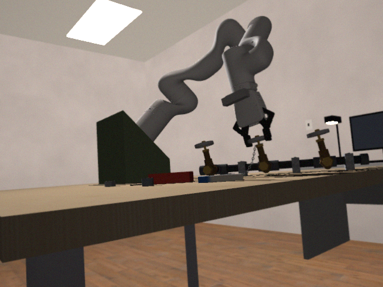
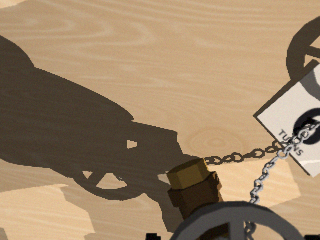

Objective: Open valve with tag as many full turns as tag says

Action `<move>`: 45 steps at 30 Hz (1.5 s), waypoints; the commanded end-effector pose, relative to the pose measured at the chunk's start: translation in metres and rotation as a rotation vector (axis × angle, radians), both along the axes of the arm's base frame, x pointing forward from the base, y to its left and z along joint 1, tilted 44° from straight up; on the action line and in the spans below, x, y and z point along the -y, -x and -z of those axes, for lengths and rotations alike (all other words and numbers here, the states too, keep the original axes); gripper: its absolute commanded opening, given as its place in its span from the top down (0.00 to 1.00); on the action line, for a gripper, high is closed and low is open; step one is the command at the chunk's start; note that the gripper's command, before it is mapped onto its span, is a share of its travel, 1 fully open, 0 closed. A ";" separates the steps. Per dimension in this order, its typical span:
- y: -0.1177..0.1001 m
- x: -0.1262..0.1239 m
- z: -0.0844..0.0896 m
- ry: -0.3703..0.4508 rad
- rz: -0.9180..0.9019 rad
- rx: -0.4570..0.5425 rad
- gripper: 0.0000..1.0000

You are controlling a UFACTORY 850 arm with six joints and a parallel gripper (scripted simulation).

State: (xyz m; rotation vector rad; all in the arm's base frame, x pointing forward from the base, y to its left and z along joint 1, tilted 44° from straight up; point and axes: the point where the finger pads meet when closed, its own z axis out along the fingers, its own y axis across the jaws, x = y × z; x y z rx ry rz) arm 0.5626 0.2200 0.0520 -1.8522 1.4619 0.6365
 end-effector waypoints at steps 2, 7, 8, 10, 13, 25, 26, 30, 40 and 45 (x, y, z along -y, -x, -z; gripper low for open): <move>-0.001 0.000 -0.001 0.002 -0.038 0.047 1.00; -0.001 0.000 -0.001 0.007 -0.123 0.148 1.00; -0.001 0.000 -0.001 0.008 -0.145 0.174 1.00; -0.001 0.000 -0.001 0.011 -0.194 0.232 1.00; -0.001 0.000 -0.001 0.016 -0.280 0.333 1.00; -0.001 0.000 -0.001 0.037 -0.650 0.768 1.00; -0.001 0.000 -0.001 0.039 -0.686 0.809 1.00; -0.001 0.000 -0.001 0.047 -0.837 0.980 1.00; -0.001 0.000 -0.001 0.064 -1.172 1.366 1.00; -0.001 0.000 -0.001 0.071 -1.359 1.579 1.00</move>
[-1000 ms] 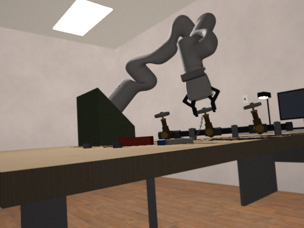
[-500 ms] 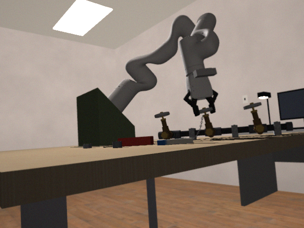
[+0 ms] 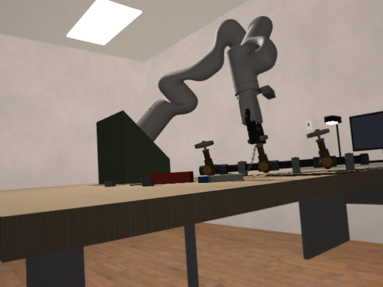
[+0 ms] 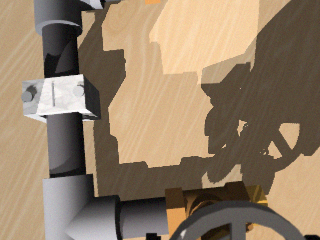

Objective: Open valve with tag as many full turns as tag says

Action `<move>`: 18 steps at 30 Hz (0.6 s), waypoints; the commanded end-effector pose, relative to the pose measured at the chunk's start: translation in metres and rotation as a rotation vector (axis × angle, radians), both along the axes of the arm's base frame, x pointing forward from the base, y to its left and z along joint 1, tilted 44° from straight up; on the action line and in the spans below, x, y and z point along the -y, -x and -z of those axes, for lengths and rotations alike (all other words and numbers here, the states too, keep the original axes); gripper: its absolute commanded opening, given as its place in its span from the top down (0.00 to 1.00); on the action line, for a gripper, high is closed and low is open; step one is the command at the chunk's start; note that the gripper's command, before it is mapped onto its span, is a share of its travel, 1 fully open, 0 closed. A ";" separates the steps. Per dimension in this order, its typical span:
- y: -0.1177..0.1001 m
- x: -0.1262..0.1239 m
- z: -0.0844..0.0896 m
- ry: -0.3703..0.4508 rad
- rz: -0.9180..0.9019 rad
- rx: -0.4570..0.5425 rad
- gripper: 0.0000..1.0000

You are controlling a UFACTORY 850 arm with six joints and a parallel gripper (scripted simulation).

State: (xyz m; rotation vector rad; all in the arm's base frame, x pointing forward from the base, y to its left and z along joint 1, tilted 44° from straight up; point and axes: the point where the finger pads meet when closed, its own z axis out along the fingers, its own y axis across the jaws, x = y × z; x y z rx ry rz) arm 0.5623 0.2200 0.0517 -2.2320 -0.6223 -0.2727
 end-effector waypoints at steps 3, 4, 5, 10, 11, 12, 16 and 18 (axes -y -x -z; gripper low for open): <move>-0.001 0.000 -0.001 -0.014 -0.198 0.271 1.00; -0.001 0.000 -0.001 -0.014 -0.198 0.271 1.00; -0.001 0.000 -0.001 -0.018 -0.297 0.401 1.00; -0.001 0.000 -0.001 -0.014 -0.451 0.576 1.00; -0.001 0.000 -0.001 -0.013 -0.479 0.609 1.00; -0.001 0.000 -0.001 -0.012 -0.503 0.636 1.00; -0.001 0.000 -0.001 -0.010 -0.583 0.727 1.00; -0.001 0.000 -0.001 -0.009 -0.613 0.760 1.00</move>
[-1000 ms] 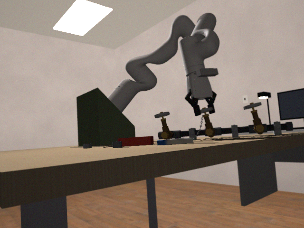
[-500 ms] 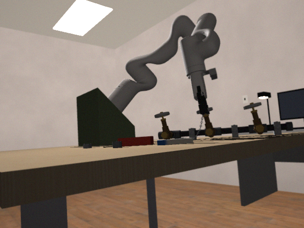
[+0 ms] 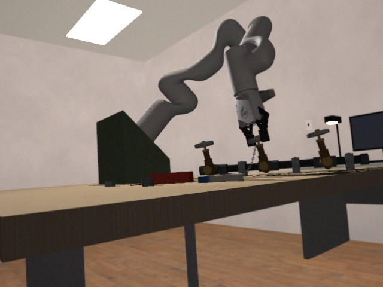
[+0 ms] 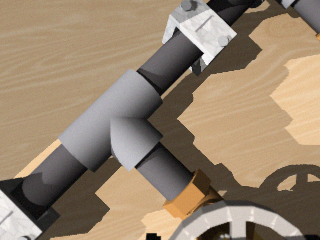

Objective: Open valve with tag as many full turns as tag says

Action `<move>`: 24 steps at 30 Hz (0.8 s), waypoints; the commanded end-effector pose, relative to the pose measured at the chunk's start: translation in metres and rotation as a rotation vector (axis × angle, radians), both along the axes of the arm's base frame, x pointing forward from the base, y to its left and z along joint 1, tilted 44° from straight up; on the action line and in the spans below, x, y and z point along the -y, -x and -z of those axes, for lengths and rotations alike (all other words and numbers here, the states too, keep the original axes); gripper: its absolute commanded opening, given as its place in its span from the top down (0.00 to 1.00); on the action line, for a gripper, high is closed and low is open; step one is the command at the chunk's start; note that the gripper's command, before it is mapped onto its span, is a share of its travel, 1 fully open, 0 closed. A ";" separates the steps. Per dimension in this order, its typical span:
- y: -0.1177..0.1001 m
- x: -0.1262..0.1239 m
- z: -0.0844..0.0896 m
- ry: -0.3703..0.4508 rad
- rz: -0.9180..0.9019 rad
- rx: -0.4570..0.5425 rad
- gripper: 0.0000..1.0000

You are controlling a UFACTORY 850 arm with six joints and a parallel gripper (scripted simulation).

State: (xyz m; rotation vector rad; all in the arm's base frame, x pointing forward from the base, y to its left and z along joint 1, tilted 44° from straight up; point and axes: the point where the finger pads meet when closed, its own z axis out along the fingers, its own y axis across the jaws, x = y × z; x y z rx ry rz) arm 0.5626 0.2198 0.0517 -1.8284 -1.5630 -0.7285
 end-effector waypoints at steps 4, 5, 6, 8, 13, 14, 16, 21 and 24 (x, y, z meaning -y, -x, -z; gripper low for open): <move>-0.001 0.000 -0.001 -0.010 -0.069 0.113 1.00; -0.001 0.000 -0.001 -0.010 -0.078 0.124 1.00; -0.001 0.000 -0.001 -0.009 -0.086 0.133 1.00; -0.001 0.000 -0.001 -0.009 -0.097 0.146 1.00; -0.001 0.000 -0.001 -0.008 -0.108 0.158 1.00; -0.001 0.000 -0.001 -0.008 -0.108 0.159 1.00; -0.001 0.000 -0.001 -0.008 -0.108 0.159 0.00; -0.001 0.000 -0.001 -0.008 -0.108 0.159 0.00; -0.001 0.000 -0.001 -0.008 -0.108 0.159 0.00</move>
